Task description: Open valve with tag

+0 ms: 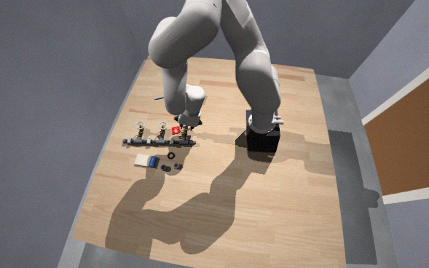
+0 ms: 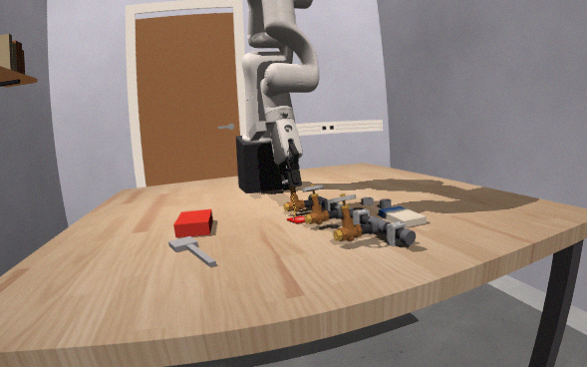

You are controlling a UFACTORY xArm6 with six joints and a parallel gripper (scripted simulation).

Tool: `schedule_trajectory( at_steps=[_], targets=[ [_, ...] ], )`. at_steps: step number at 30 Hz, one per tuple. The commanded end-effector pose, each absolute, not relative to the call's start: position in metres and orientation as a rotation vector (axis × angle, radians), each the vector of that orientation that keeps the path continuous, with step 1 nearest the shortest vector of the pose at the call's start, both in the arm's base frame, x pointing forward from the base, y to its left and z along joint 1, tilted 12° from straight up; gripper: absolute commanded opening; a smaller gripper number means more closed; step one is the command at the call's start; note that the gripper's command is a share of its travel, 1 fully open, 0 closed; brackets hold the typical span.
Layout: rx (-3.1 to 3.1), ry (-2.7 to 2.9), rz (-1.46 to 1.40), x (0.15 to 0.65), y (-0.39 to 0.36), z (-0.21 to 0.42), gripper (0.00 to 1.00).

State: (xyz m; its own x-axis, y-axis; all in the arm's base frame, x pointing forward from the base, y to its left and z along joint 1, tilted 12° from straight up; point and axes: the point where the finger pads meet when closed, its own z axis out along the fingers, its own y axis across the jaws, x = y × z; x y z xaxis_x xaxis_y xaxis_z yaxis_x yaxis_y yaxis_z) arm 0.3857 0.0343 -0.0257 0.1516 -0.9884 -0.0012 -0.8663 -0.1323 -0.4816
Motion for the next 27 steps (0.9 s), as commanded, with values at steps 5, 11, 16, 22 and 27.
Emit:
schedule_trajectory(
  at_steps=[5,11,16,22,27],
  targets=[
    [-2.065,1.773,-0.455,0.3865,0.0344,-0.0251,0.0],
    [-2.065,1.773,-0.455,0.3865,0.0344,-0.0251,0.0],
    [-2.065,1.773,-0.455,0.3865,0.0344,-0.0251,0.0],
    [-2.082,1.757,-0.46,0.3865,0.0344,-0.0251,0.0],
    [-2.11,1.729,-0.469,0.3865,0.0344,-0.0251,0.0]
  ],
)
